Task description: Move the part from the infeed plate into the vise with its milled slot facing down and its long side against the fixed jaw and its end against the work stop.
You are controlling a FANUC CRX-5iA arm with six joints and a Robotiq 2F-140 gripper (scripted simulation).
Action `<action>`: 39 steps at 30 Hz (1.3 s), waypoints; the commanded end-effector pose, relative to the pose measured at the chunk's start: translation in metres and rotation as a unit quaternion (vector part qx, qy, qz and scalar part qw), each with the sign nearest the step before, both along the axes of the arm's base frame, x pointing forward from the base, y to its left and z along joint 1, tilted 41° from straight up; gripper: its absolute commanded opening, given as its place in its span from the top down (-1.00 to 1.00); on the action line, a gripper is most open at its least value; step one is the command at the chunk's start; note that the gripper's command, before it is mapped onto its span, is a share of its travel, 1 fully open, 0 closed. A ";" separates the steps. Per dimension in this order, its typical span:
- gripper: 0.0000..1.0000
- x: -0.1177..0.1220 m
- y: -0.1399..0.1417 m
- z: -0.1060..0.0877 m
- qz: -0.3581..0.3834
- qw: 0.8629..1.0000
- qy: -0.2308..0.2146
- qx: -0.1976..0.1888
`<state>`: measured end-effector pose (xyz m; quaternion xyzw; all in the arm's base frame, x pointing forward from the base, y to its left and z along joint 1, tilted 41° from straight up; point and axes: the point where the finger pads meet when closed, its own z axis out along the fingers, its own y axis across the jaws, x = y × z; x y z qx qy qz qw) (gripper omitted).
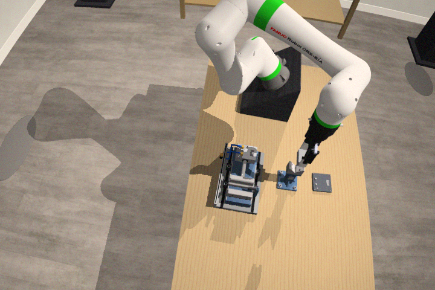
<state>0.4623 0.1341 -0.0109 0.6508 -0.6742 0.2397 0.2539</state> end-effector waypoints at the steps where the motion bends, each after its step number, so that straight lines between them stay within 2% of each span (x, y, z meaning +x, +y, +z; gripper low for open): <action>1: 1.00 0.002 -0.001 0.002 -0.007 1.000 -0.007 0.000; 10: 1.00 0.009 -0.009 0.009 -0.038 0.999 -0.033 0.000; 15: 1.00 0.017 -0.017 0.017 -0.072 0.995 -0.063 0.000; 20: 1.00 0.026 -0.029 0.028 -0.116 0.988 -0.101 -0.001; 25: 1.00 0.037 -0.043 0.041 -0.168 0.975 -0.145 -0.002; 27: 1.00 0.037 -0.043 0.041 -0.168 0.975 -0.145 -0.002; 33: 1.00 0.050 -0.064 0.059 -0.237 0.950 -0.203 -0.003; 39: 1.00 0.062 -0.087 0.078 -0.306 0.915 -0.263 -0.006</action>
